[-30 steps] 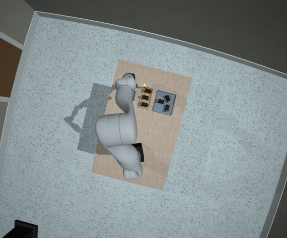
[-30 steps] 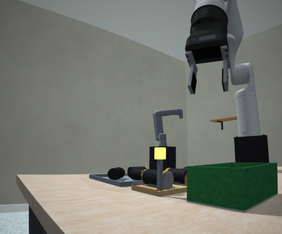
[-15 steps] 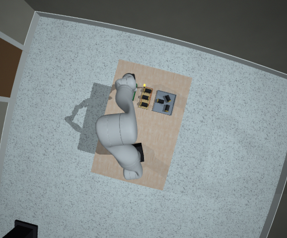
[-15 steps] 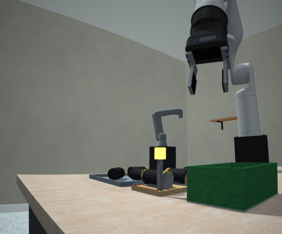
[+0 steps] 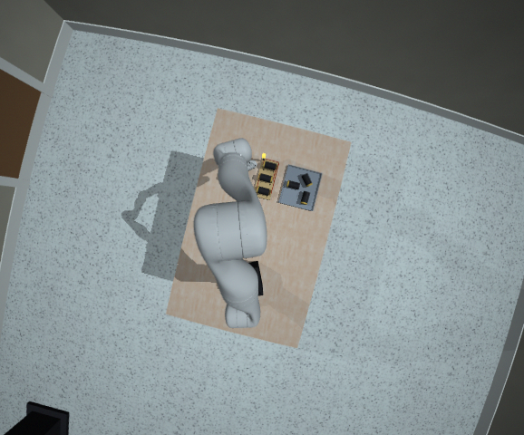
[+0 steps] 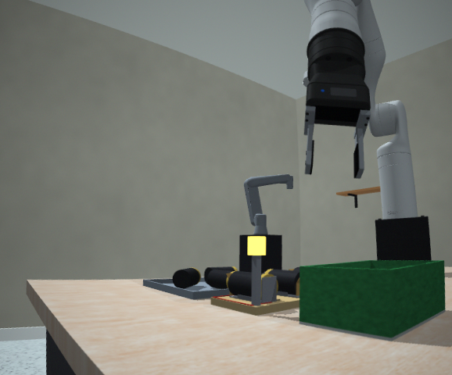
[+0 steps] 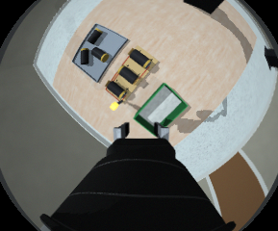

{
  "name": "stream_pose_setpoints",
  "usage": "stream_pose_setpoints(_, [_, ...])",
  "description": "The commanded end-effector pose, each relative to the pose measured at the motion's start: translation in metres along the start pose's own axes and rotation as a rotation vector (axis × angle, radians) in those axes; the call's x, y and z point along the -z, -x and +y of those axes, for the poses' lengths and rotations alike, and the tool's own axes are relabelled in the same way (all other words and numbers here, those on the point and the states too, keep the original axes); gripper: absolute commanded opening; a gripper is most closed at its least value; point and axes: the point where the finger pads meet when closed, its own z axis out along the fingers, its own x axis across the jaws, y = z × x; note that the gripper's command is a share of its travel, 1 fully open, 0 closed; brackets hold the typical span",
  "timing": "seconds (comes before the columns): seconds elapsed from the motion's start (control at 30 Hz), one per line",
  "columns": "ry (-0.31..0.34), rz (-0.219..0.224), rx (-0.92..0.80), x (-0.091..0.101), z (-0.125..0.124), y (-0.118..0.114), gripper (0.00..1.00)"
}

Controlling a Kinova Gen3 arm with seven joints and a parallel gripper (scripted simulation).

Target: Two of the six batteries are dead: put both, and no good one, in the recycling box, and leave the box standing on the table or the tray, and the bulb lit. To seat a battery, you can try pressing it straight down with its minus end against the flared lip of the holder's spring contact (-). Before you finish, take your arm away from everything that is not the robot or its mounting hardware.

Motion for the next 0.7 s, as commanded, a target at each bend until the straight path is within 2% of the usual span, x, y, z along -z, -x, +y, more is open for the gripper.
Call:
stream_pose_setpoints(0.0, [-0.057, 0.033, 0.113, -0.004, -0.022, 0.011, 1.0])
stream_pose_setpoints(0.3, [-0.177, 0.136, 0.494, -0.002, -0.072, 0.03, 1.0])
stream_pose_setpoints(0.37, [-0.177, 0.136, 0.494, -0.002, -0.072, 0.03, 1.0])
stream_pose_setpoints(0.57, [-0.224, 0.195, 0.696, 0.003, -0.095, 0.046, 1.0])
stream_pose_setpoints(0.67, [-0.236, 0.208, 0.729, 0.005, -0.101, 0.05, 1.0])
